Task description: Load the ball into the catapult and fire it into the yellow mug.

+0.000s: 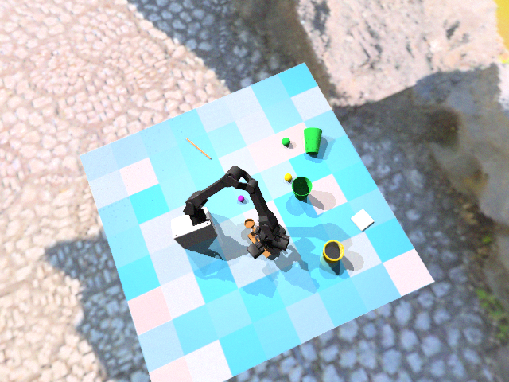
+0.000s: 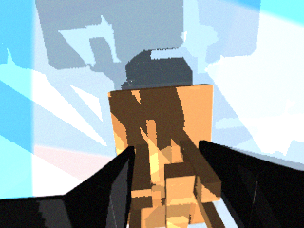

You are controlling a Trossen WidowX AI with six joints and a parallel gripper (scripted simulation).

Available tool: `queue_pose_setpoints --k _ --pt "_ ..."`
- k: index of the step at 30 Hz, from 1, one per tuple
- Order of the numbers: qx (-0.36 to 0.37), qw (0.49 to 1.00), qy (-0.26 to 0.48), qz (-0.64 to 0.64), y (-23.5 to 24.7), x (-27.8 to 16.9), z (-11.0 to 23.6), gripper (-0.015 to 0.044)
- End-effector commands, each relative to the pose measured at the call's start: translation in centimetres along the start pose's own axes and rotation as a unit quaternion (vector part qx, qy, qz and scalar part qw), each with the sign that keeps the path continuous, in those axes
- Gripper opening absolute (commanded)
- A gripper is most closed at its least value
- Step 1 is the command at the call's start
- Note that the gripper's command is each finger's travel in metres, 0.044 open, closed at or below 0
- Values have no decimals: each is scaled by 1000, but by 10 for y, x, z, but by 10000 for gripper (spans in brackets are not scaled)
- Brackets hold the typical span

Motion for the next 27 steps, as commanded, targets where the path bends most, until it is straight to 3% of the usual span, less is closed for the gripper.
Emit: queue_pose_setpoints --k 1,11,27 --pt "3 1000 0 -2 0 0 -6 0" --pt "0 1000 0 0 0 0 -8 0" --pt "0 1000 -1 0 1 1 2 420"
Point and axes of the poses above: the point midway between the two fingers, 35 mm back from their tips, its own z axis back along the fingers, its own y axis across the jaws, x = y × z, the point moved 8 cm from there along z, back along the fingers, and after that the axes turned 7 degrees about z, right-handed, at the moved point
